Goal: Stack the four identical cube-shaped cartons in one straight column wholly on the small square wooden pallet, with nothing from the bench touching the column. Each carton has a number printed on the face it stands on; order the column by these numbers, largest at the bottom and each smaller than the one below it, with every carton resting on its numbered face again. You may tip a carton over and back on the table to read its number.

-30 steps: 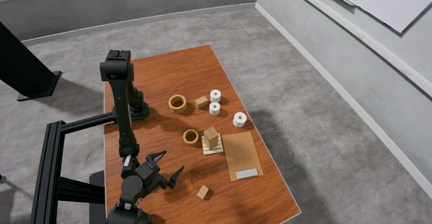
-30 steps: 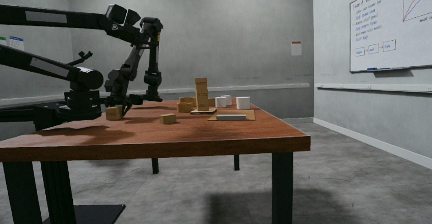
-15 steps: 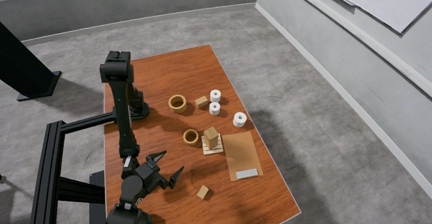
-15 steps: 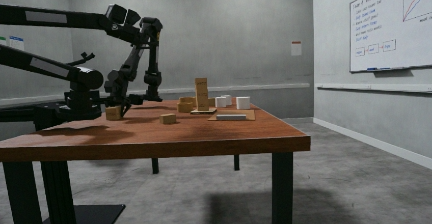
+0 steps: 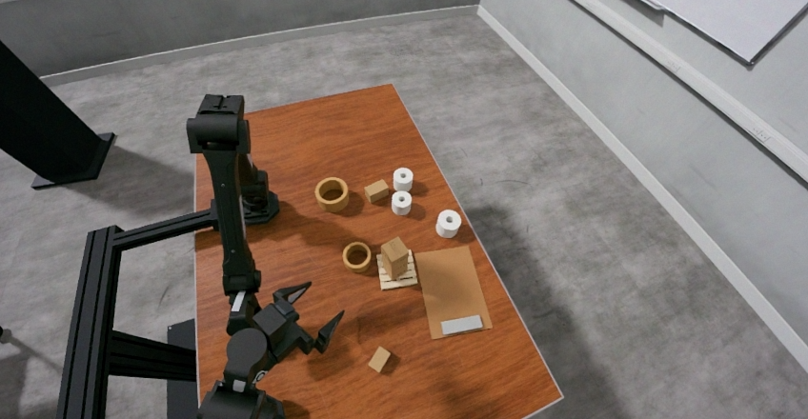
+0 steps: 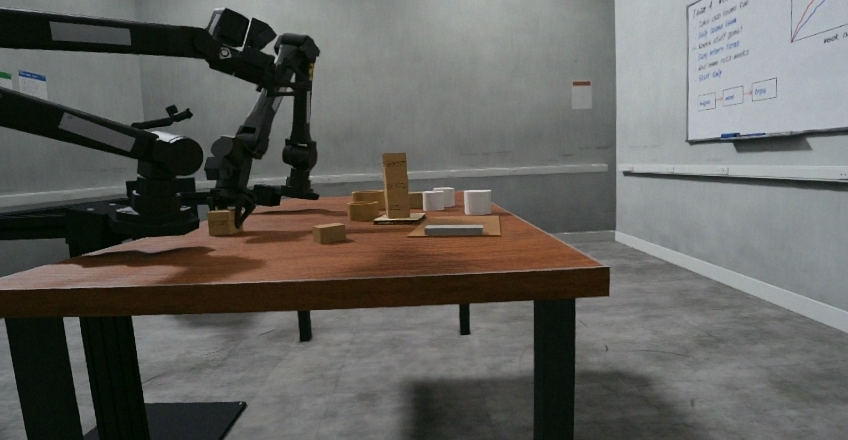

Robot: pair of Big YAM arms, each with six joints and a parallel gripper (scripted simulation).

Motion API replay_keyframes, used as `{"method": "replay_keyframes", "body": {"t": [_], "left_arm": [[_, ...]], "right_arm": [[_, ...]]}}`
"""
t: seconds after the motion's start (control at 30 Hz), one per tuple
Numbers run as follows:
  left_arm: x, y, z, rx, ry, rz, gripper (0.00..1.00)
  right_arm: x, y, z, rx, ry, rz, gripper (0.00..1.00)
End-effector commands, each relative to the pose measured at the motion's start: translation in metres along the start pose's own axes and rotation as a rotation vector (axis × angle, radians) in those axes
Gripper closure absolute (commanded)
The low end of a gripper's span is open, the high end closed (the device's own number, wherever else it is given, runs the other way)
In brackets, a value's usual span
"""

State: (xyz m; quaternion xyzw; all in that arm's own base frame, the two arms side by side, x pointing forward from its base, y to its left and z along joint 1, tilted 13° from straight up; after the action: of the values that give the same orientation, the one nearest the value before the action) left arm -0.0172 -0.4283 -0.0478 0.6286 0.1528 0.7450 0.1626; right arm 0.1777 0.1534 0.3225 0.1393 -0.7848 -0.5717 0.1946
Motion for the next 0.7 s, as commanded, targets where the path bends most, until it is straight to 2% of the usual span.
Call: {"method": "replay_keyframes", "body": {"t": [0.0,0.03,0.1,0.13,0.17,0.23,0.3,0.33,0.37,0.47,0.67], "left_arm": [[0.009,0.016,-0.003,0.003,-0.006,-0.053,0.45],[0.009,0.010,-0.003,-0.001,-0.007,-0.045,0.47],[0.009,0.015,-0.003,0.001,-0.007,-0.054,0.69],[0.010,0.006,-0.004,-0.003,-0.007,-0.040,0.81],[0.010,0.012,-0.004,-0.001,-0.008,-0.050,0.92],[0.011,0.012,-0.005,-0.003,-0.008,-0.042,0.69],[0.011,0.012,-0.005,-0.003,-0.008,-0.042,0.69],[0.013,0.011,-0.005,0.000,-0.006,-0.029,0.58],[0.018,0.023,-0.006,0.006,-0.007,-0.046,0.47],[0.036,0.032,-0.007,0.006,-0.007,-0.047,0.45],[0.101,0.065,-0.010,0.007,-0.008,-0.047,0.45]], "right_arm": [[0.004,0.021,-0.006,-0.021,-0.004,-0.031,0.00],[0.004,0.021,-0.006,-0.021,-0.004,-0.031,0.00],[0.004,0.021,-0.006,-0.021,-0.004,-0.031,0.00],[0.004,0.021,-0.006,-0.021,-0.004,-0.031,0.00],[0.004,0.021,-0.006,-0.021,-0.004,-0.031,0.00],[0.004,0.021,-0.006,-0.021,-0.004,-0.031,0.00],[0.004,0.021,-0.006,-0.021,-0.004,-0.031,0.00],[0.004,0.021,-0.006,-0.021,-0.004,-0.031,0.00],[0.004,0.021,-0.006,-0.021,-0.004,-0.031,0.00],[0.004,0.021,-0.006,-0.021,-0.004,-0.031,0.00],[0.004,0.021,-0.006,-0.021,-0.004,-0.031,0.00]]}}
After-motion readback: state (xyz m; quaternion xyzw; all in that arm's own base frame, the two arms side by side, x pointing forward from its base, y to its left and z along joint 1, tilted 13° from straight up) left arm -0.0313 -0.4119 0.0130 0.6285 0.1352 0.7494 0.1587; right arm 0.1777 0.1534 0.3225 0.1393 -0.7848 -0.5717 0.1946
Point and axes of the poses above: on each arm, the point where the finger pads meet when closed, its own x axis back along the fingers, its own z axis across the jaws, y = z × x, the point moved 4 cm from there along x, back along the fingers, and after that the axes turned 6 degrees about x, right-handed, at the moved point
